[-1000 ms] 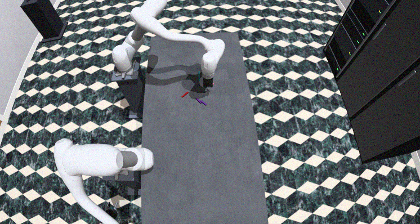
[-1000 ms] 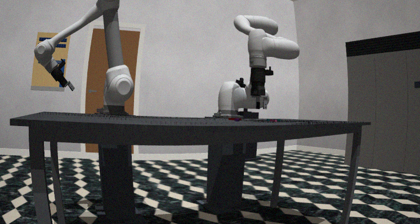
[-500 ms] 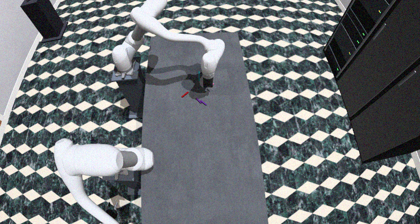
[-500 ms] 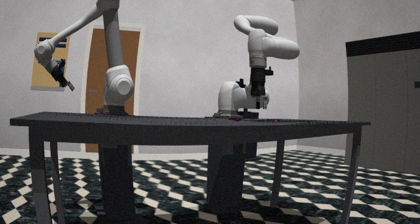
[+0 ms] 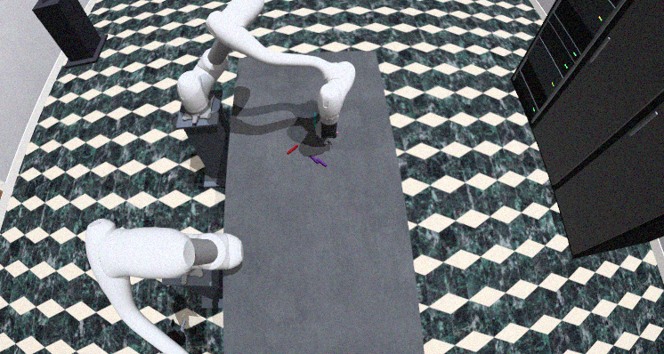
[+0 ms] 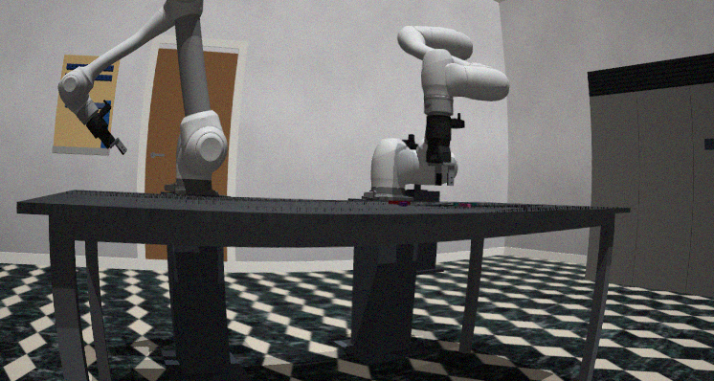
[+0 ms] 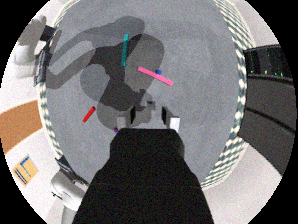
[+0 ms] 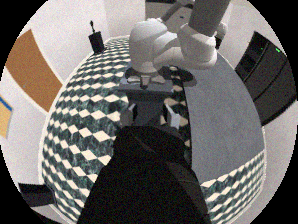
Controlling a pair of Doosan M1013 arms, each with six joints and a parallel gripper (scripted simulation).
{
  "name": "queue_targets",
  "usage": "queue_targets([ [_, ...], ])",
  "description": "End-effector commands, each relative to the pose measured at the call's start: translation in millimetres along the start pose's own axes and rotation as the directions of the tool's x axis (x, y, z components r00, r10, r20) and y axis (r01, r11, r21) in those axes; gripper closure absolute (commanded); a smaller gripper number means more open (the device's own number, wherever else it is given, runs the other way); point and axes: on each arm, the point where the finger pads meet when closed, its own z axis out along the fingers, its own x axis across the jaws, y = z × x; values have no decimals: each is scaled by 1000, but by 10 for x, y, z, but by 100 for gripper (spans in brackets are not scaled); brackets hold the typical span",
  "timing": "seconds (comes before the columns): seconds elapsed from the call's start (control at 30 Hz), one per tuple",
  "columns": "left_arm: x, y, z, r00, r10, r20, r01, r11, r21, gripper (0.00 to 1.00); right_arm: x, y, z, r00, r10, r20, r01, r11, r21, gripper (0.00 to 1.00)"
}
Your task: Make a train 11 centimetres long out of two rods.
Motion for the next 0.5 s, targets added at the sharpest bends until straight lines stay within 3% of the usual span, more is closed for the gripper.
queue_targets([
  [0.0,34,-27,-27,1000,-4,-3,4,1000,2,0,22,-3,1,1000,6,-11,-6,1000,-7,0],
  [0.27,34,-34,-26,1000,-11,-3,11,1000,2,0,22,-3,1,1000,6,-11,-6,1000,-7,0],
  [0.47,23,-318,-21,965,-261,-5,261,965,0,0,22,-3,1,1000,6,-11,-6,1000,-7,0],
])
